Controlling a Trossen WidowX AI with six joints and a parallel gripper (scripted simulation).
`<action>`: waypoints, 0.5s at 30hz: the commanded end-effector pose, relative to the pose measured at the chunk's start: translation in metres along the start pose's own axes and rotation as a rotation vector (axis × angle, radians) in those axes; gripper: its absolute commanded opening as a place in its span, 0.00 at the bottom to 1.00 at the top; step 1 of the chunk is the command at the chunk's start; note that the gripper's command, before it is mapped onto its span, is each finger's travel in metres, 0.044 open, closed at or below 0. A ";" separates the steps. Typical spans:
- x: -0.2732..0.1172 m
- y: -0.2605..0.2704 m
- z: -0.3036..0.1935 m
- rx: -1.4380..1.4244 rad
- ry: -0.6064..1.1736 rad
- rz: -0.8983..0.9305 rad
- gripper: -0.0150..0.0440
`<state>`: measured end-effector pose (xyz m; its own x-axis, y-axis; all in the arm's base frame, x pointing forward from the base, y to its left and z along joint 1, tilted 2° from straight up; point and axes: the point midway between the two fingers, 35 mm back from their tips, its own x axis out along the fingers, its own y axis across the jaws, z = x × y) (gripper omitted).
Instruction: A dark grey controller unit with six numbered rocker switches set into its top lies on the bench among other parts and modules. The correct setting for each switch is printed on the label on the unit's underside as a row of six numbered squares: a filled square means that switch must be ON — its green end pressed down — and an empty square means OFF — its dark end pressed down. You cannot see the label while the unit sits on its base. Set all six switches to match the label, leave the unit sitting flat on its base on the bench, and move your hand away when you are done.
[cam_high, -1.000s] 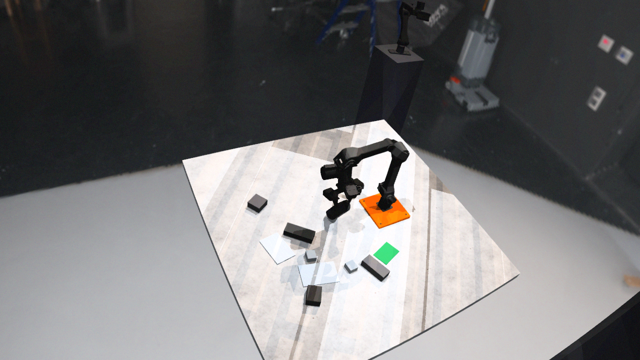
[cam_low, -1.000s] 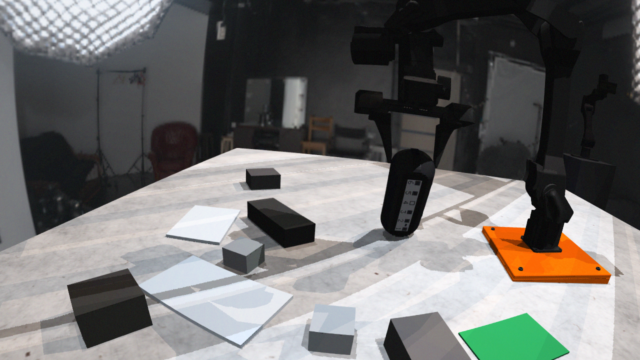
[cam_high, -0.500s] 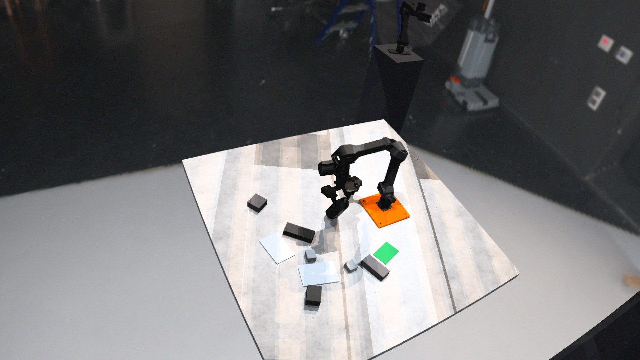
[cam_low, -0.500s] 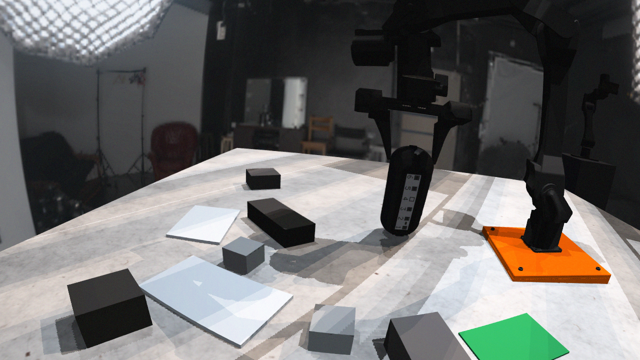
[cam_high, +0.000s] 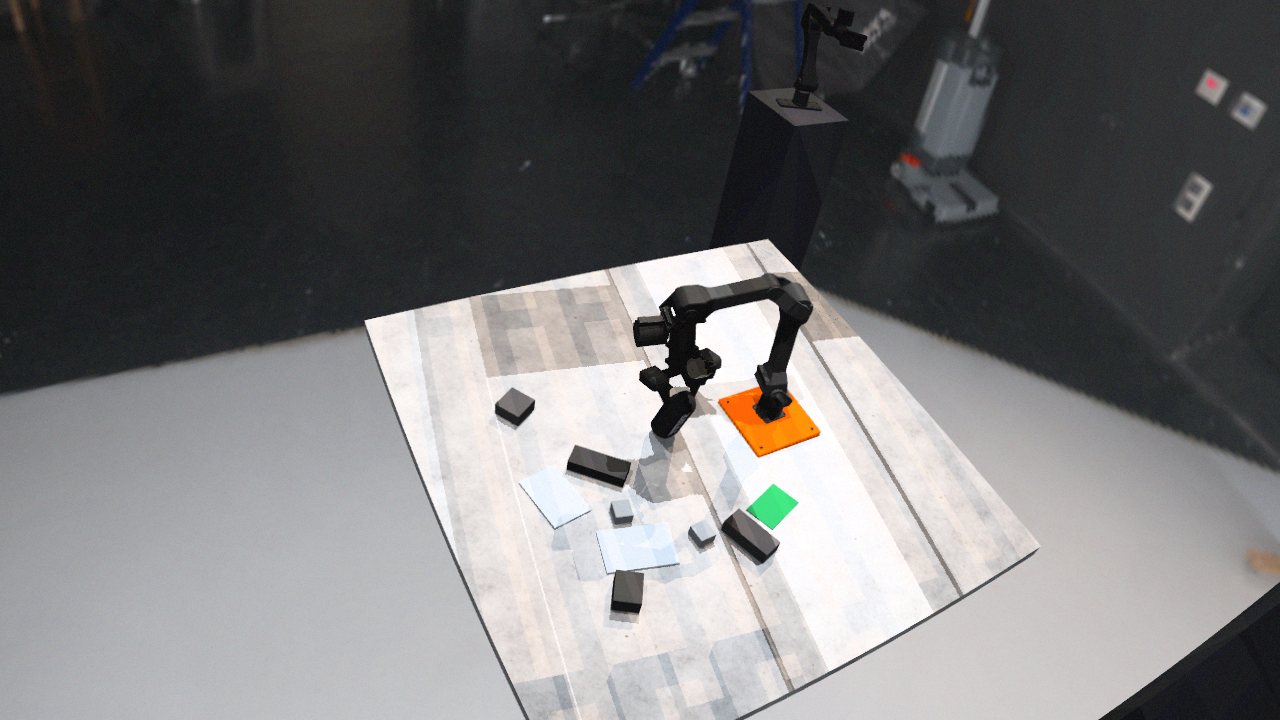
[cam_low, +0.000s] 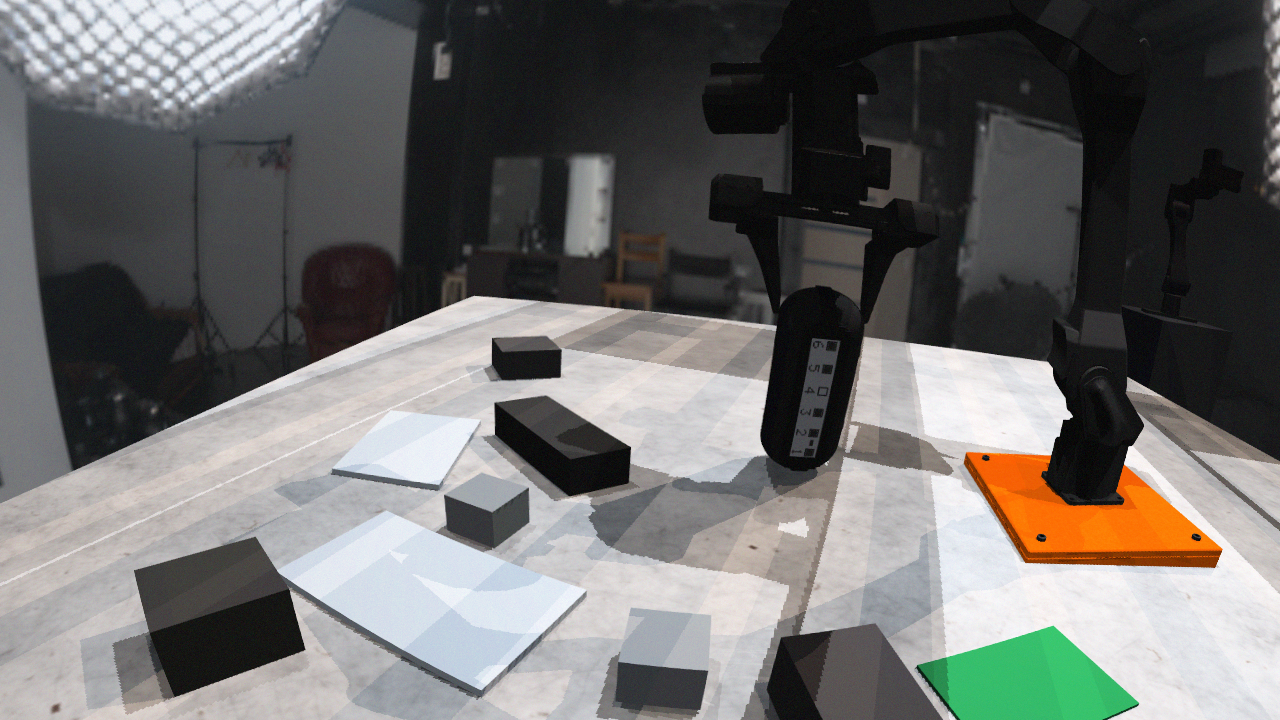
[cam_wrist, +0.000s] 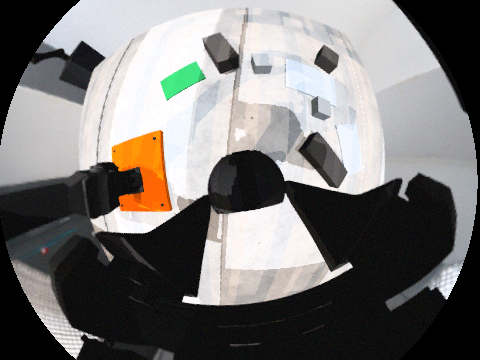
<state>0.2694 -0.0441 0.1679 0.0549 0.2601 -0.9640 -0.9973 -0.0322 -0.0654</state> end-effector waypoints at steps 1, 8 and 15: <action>-0.001 -0.001 -0.007 -0.004 0.023 0.001 0.82; -0.002 -0.001 -0.012 -0.004 0.039 0.000 0.83; -0.004 -0.001 -0.017 -0.004 0.055 0.000 0.83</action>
<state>0.2699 -0.0555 0.1693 0.0582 0.2298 -0.9715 -0.9972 -0.0317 -0.0672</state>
